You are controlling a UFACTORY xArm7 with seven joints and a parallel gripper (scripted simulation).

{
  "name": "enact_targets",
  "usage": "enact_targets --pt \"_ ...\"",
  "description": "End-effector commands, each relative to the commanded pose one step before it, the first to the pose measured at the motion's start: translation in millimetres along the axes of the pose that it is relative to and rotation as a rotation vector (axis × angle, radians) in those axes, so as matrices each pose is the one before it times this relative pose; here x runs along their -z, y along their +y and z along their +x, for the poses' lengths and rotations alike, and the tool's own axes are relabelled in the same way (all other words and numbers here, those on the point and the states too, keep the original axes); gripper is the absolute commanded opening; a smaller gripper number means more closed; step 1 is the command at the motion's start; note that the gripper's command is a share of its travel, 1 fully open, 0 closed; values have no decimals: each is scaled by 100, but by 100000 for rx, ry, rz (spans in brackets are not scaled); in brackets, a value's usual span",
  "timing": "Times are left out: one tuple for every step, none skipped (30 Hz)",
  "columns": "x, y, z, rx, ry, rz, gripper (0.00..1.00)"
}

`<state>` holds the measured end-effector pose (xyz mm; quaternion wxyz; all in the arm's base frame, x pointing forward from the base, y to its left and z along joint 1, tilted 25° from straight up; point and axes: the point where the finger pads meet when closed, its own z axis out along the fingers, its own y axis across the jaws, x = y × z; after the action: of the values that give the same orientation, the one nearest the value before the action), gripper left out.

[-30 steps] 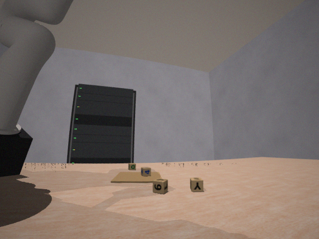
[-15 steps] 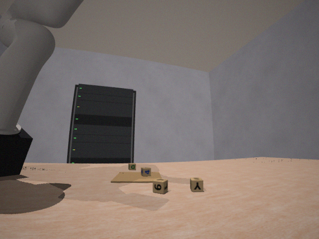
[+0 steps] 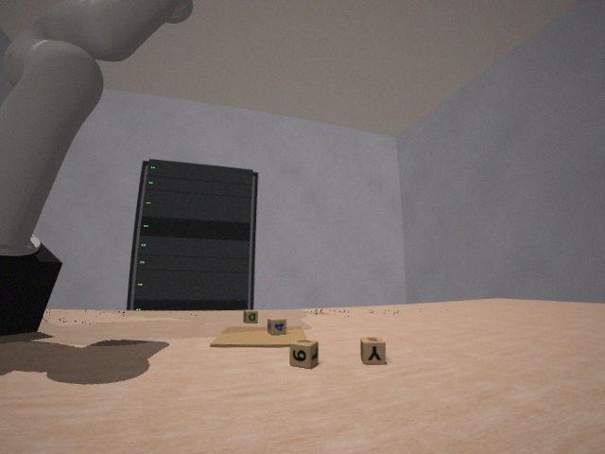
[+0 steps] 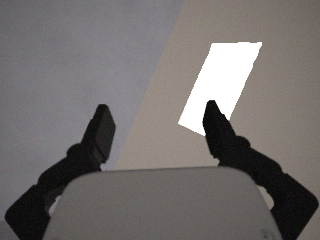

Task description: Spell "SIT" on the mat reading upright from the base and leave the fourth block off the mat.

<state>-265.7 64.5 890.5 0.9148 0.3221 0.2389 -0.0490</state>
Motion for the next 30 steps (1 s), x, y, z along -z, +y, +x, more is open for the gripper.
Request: enact_targets --pt "2115 3048 991 9737 -5220 -2236 100" --pt "834 1323 410 4125 -1845 -786 100" --pt "427 696 198 2147 -949 -403 100" --pt "415 686 189 2109 -925 -393 100" --pt "443 744 200 2277 -991 -420 100" --pt "477 813 213 2478 -1069 -453 100" --pt "427 740 186 2245 -960 -407 100" --pt "482 847 207 2563 -1087 -461 100" --pt "431 770 180 2319 -975 -415 100" --pt "462 839 190 2516 -1048 -447 100" --pt "428 791 172 2362 -976 -417 100" --pt "437 820 171 2439 -999 -429 100" --pt "436 832 167 2465 -1001 -432 100" --pt "404 783 150 2312 -931 -404 100" --pt "0 0 0 0 0 0 100" --pt "0 0 0 0 0 0 100" --pt "1236 2440 501 7198 -2852 -1250 100" --pt "320 658 103 1915 -747 -332 100" --pt "329 685 103 1987 -770 -344 100" --pt "347 734 106 2123 -817 -368 100" --pt "394 844 117 2433 -930 -422 100" --pt "396 862 112 2478 -939 -431 100" --pt "396 876 107 2510 -944 -437 100" --pt "398 893 101 2550 -951 -446 100" --pt "381 869 91 2474 -916 -434 100" --pt "390 904 88 2564 -942 -452 100" --pt "371 874 77 2473 -902 -438 100" --pt "357 853 68 2405 -871 -428 100" --pt "368 895 64 2516 -905 -451 100" --pt "368 908 58 2547 -910 -459 100"
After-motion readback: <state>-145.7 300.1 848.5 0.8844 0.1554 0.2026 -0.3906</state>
